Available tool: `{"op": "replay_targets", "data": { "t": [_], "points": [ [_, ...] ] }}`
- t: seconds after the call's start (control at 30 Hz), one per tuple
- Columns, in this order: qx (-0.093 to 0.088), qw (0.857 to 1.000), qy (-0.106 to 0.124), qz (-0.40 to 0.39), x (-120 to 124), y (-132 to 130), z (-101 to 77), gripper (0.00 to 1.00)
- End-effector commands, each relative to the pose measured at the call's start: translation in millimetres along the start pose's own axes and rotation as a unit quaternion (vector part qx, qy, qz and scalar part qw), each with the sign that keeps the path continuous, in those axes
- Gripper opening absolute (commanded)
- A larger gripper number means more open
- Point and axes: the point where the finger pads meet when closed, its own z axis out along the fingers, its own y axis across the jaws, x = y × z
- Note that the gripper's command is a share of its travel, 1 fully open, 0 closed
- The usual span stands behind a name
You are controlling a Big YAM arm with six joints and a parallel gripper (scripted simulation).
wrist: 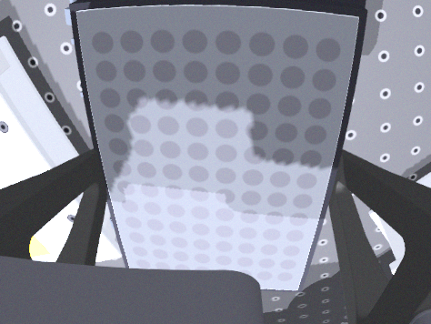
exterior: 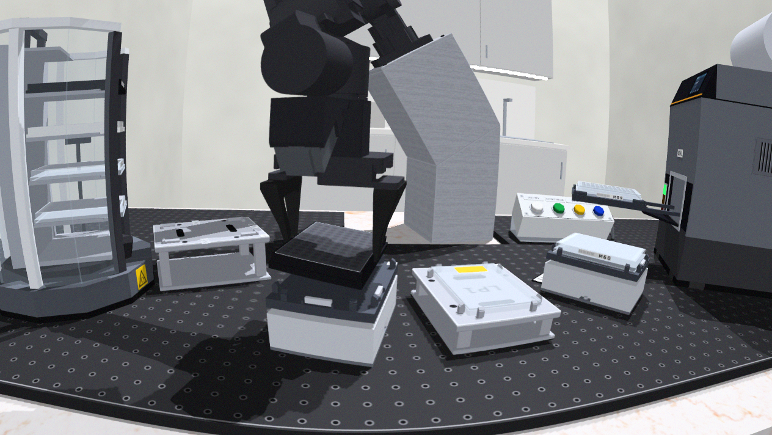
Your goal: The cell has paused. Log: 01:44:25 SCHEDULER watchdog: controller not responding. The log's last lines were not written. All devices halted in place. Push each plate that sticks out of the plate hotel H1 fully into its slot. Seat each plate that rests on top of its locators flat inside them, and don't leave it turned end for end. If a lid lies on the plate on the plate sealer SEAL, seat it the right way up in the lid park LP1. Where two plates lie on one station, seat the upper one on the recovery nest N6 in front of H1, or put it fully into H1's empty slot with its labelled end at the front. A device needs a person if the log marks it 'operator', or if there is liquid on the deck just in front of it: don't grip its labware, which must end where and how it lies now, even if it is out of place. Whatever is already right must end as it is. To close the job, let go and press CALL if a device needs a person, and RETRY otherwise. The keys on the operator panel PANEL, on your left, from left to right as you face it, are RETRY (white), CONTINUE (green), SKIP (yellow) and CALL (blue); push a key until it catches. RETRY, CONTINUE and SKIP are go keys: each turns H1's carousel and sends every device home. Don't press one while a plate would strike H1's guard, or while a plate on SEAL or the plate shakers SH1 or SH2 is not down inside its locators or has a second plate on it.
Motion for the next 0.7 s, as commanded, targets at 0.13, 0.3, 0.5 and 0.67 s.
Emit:
{"op": "replay_targets", "data": {
  "t": [0.13, 0.3, 0.5, 0.67],
  "points": [
    [0.000, 1.000, -0.018, -0.002, -18.8, 6.8, -12.3, 0.84],
    [0.000, 1.000, -0.018, -0.002, -19.1, 6.9, -12.1, 0.84],
    [-0.001, 1.000, -0.015, -0.003, -15.2, 7.4, -11.6, 0.84],
    [-0.001, 1.000, -0.015, -0.003, -14.5, 7.4, -11.7, 0.84]
  ]
}}
